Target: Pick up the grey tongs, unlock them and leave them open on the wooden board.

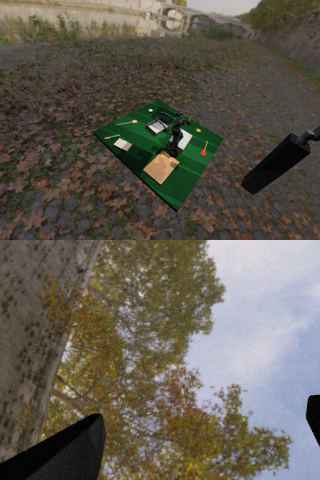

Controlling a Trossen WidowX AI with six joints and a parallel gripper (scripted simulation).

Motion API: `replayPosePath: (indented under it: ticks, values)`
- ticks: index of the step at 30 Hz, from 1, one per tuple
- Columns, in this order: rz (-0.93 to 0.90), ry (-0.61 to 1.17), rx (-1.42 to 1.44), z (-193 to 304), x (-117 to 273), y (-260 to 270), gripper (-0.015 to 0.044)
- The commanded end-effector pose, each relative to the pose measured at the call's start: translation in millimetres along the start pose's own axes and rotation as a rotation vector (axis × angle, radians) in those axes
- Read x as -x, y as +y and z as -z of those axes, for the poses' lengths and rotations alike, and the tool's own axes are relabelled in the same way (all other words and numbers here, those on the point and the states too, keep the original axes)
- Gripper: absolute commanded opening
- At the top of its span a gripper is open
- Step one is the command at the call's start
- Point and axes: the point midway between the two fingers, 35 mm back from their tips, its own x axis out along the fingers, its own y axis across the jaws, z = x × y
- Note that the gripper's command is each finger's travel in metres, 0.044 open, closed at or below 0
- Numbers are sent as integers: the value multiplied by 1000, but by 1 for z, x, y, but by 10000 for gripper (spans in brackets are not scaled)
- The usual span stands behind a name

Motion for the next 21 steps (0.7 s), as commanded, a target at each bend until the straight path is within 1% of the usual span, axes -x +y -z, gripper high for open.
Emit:
replayPosePath:
  ticks: [1,2,5,8,12,18,21]
  values:
    - [5,-7,-6,0,-1,-2,426]
    - [16,-21,-19,-1,-2,-5,440]
    - [64,-113,-91,-10,-10,-24,440]
    - [127,-259,-188,-24,-20,-54,440]
    - [167,-474,-340,-47,-28,-95,440]
    - [122,-825,-511,-97,-27,-153,440]
    - [39,-997,-589,-126,-21,-179,440]
